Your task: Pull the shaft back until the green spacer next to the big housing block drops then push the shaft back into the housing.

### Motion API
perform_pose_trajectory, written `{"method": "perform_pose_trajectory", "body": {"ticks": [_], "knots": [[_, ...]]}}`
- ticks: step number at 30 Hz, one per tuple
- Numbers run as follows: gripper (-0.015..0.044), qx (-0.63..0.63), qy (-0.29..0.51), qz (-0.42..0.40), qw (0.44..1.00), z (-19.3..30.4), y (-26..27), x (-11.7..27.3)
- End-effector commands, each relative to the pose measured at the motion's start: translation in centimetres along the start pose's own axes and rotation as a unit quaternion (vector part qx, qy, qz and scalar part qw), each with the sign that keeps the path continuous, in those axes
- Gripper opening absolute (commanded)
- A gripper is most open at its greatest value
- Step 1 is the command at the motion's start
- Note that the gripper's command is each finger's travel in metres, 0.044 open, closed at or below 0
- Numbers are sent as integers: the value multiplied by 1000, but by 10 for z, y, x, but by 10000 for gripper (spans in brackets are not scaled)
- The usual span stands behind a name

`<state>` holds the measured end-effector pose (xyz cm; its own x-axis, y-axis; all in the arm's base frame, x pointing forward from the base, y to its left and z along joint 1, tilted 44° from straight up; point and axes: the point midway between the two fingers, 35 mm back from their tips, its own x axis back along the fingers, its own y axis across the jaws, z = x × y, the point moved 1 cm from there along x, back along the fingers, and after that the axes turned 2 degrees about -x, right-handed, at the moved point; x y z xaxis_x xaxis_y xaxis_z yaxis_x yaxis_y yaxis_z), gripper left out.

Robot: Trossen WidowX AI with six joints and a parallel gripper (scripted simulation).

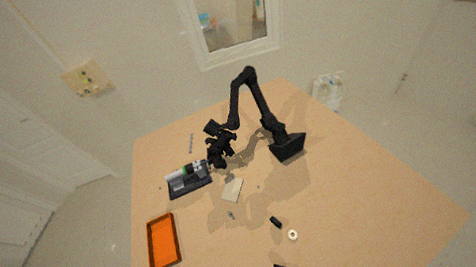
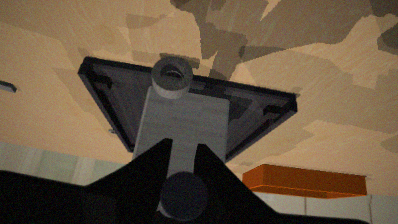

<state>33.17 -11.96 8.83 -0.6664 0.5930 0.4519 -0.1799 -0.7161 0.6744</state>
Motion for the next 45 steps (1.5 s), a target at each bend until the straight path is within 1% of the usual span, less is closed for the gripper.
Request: {"method": "perform_pose_trajectory", "body": {"ticks": [1,45], "knots": [[0,2,0,1,1000,-1,0,1],[0,2,0,1,1000,-4,0,4]]}}
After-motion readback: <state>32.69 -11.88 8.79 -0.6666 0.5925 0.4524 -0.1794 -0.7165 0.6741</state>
